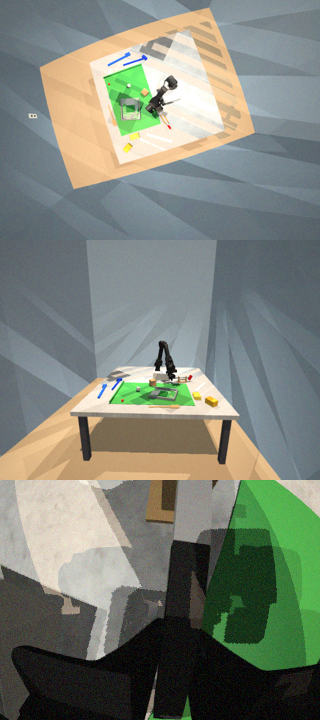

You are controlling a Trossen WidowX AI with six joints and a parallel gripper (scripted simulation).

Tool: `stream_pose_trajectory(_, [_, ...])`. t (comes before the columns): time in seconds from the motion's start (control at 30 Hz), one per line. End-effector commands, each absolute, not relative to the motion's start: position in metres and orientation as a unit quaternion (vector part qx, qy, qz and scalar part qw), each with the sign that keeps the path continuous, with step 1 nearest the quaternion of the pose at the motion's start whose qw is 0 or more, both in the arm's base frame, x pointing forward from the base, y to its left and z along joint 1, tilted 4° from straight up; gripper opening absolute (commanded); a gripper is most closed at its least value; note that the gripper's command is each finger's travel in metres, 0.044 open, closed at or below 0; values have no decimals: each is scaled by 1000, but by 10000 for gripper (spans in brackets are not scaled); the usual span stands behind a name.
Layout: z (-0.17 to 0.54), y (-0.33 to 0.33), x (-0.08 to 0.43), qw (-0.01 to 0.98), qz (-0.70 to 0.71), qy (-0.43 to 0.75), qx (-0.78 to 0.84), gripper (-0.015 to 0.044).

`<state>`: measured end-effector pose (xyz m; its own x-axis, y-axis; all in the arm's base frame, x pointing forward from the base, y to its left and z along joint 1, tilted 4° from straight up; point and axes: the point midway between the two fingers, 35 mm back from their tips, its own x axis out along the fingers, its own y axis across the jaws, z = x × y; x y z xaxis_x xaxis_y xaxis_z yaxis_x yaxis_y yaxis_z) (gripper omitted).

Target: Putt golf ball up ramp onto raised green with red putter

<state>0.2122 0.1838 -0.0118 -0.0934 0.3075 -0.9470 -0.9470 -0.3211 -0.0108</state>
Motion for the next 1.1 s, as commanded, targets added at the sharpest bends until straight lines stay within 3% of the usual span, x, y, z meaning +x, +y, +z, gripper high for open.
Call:
stream_pose_trajectory(0.0, [-12,184,212,476,659,336,-476,6])
stream_pose_trajectory(0.6, [87,178,214,476,658,336,-476,0])
stream_pose_trajectory(1.07, [80,136,248,549,578,426,-427,0])
